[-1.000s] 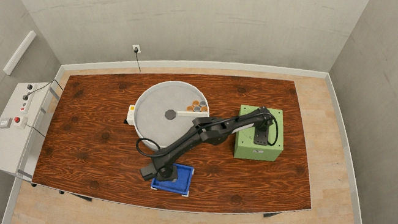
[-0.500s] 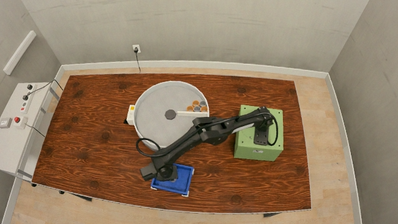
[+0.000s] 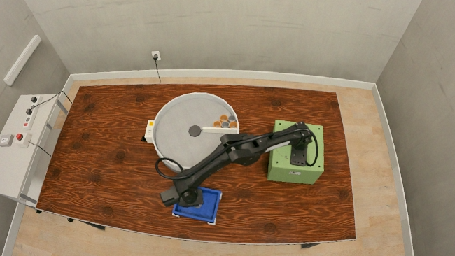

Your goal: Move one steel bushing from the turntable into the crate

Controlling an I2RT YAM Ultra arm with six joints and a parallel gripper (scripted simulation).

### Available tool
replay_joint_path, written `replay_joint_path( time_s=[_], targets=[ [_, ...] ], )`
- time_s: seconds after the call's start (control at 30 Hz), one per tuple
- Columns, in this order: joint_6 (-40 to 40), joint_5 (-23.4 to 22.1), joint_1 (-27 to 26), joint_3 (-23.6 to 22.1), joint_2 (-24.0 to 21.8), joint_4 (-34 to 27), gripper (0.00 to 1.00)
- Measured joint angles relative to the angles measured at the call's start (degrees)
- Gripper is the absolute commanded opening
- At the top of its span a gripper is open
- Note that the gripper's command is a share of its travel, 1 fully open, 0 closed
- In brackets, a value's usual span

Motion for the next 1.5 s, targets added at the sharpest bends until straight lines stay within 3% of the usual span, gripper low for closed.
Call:
replay_joint_path(
  time_s=[0.9,1.5],
  targets=[
    [0.00,0.00,0.00,0.00,-1.38,-1.90,0.16],
    [0.00,0.00,0.00,7.06,-5.73,-11.34,0.16]
  ],
)
